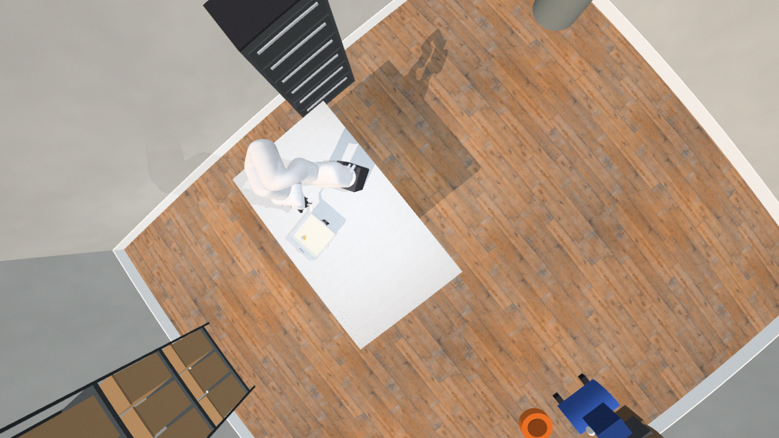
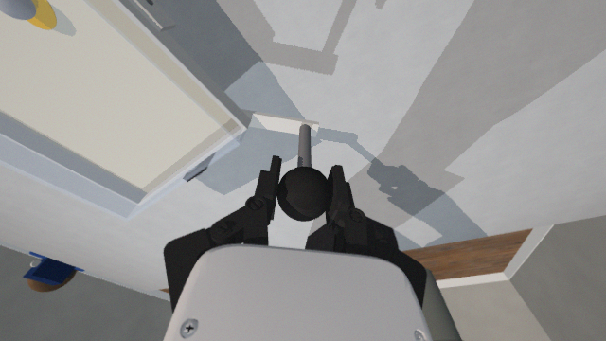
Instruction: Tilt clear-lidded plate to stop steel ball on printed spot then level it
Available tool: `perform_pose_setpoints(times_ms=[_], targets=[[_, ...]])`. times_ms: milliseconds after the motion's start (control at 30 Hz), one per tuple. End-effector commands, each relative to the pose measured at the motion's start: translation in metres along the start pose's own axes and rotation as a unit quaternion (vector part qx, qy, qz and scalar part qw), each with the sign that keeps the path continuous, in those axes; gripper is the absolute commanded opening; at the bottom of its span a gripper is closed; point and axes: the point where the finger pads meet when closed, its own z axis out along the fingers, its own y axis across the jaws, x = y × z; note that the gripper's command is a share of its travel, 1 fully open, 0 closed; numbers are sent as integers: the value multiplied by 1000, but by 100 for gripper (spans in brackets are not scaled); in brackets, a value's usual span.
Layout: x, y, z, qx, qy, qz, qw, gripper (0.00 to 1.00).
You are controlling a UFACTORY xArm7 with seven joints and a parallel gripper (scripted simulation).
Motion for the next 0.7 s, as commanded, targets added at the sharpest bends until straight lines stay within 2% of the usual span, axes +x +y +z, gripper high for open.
perform_pose_setpoints(times_ms=[0,667], targets=[[2,0,0,1,1,0,1000,0],[1,-1,-1,1,1,0,1000,0]])
